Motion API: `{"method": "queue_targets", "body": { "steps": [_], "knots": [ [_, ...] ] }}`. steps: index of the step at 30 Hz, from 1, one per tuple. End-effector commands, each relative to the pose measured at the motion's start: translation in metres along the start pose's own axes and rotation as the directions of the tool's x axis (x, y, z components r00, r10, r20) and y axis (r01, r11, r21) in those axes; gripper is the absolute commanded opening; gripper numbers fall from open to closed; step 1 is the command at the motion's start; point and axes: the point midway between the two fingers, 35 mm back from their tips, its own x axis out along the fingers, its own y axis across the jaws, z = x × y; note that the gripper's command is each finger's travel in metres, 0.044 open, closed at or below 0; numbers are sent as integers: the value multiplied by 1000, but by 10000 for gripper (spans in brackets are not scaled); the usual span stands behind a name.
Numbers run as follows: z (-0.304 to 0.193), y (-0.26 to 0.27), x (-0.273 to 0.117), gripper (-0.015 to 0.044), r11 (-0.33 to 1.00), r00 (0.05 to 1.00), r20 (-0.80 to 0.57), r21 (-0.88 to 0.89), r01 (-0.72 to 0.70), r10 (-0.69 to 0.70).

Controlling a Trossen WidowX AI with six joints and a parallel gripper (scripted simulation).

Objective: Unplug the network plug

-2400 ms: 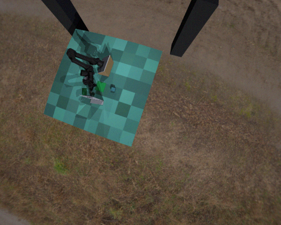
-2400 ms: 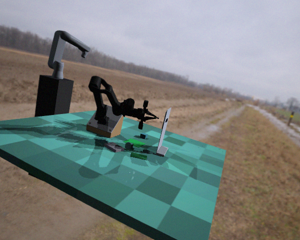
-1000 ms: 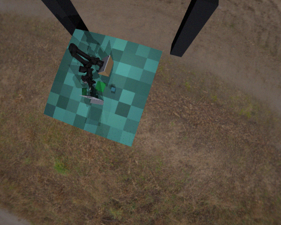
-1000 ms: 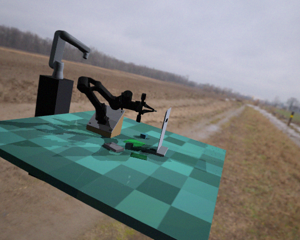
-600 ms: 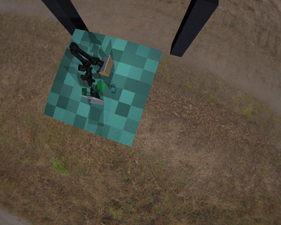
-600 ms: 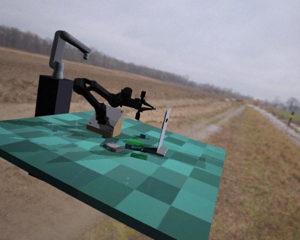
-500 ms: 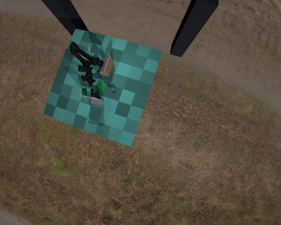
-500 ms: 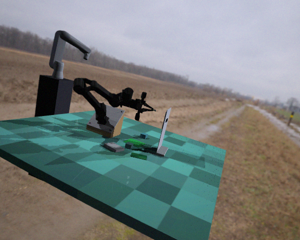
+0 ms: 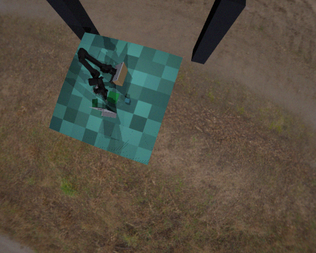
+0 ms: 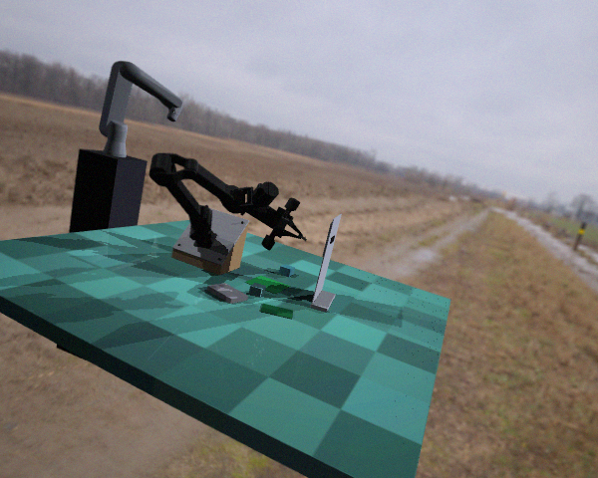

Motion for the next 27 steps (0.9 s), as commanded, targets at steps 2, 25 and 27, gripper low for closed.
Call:
{"method": "queue_targets", "body": {
  "steps": [2, 25, 27],
  "knots": [
    [-4, -21, 4, 0, 992, 992, -55, -47, 113, -116],
    [-21, -101, -14, 0, 846, 798, -290, -256, 468, -529],
    [-22, -105, -16, 0, 834, 779, -303, -270, 482, -549]
  ]
}}
